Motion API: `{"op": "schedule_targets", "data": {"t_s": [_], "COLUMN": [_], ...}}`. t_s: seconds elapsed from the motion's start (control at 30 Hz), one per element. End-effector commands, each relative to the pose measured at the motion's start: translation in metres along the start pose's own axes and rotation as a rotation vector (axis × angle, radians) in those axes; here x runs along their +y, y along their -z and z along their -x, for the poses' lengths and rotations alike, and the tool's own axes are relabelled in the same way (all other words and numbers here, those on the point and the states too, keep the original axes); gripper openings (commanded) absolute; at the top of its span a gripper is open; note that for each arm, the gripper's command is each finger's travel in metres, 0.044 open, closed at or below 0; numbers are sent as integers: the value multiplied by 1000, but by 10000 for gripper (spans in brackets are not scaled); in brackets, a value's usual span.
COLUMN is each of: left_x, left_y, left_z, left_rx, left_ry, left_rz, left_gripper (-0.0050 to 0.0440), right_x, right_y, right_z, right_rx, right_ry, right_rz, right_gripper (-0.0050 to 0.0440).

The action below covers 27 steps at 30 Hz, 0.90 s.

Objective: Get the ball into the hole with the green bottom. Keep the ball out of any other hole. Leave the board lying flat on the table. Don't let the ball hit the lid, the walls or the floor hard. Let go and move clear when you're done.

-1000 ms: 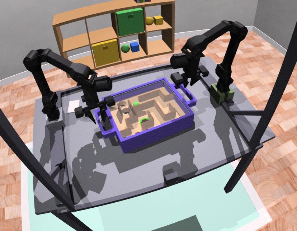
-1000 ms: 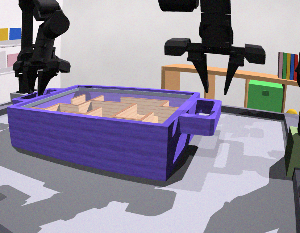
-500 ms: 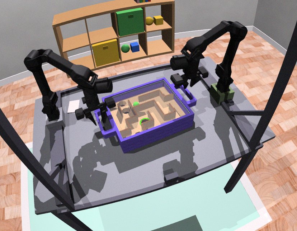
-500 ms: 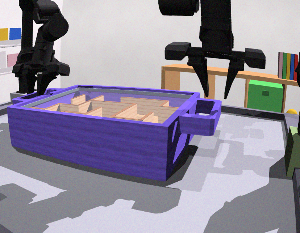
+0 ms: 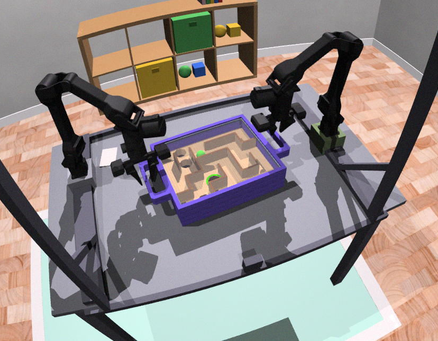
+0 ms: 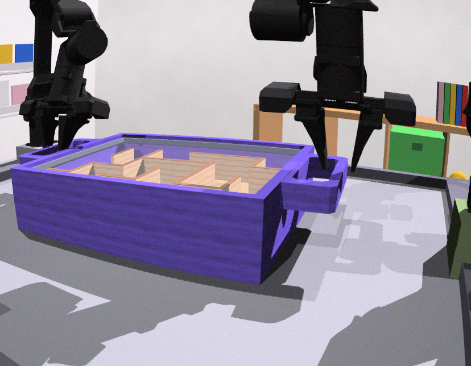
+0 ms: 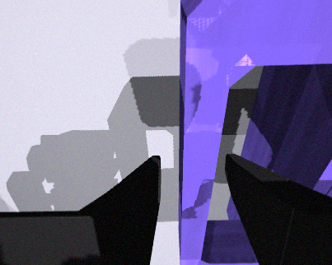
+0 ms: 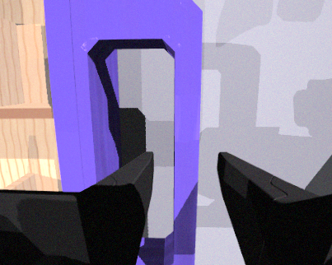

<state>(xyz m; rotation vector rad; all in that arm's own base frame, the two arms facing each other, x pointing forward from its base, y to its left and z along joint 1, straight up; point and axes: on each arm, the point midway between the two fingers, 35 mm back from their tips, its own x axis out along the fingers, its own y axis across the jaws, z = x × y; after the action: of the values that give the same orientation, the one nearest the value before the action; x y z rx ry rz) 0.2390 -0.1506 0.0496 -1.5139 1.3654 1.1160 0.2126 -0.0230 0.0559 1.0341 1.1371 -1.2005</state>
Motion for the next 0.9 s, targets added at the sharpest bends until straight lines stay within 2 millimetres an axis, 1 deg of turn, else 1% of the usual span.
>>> {"op": "schedule_targets", "data": {"t_s": [0.0, 0.07, 0.17, 0.33, 0.87], "left_x": [-1, -1, -1, -1, 0], "left_y": [1, 1, 1, 1, 1], "left_z": [0, 0, 0, 0, 1], "left_rx": [0, 0, 0, 0, -1], "left_ry": [5, 5, 5, 5, 1], "left_rz": [1, 1, 1, 1, 2], "left_gripper": [161, 161, 161, 161, 161], "right_x": [-1, -1, 0, -1, -2], "right_y": [-1, -1, -1, -1, -1], "right_z": [-8, -12, -12, -22, -22], "right_rx": [-2, -2, -2, -3, -3], "right_ry": [3, 4, 2, 4, 5], "right_rz": [2, 2, 2, 2, 2], "right_gripper": [161, 161, 161, 161, 161]}}
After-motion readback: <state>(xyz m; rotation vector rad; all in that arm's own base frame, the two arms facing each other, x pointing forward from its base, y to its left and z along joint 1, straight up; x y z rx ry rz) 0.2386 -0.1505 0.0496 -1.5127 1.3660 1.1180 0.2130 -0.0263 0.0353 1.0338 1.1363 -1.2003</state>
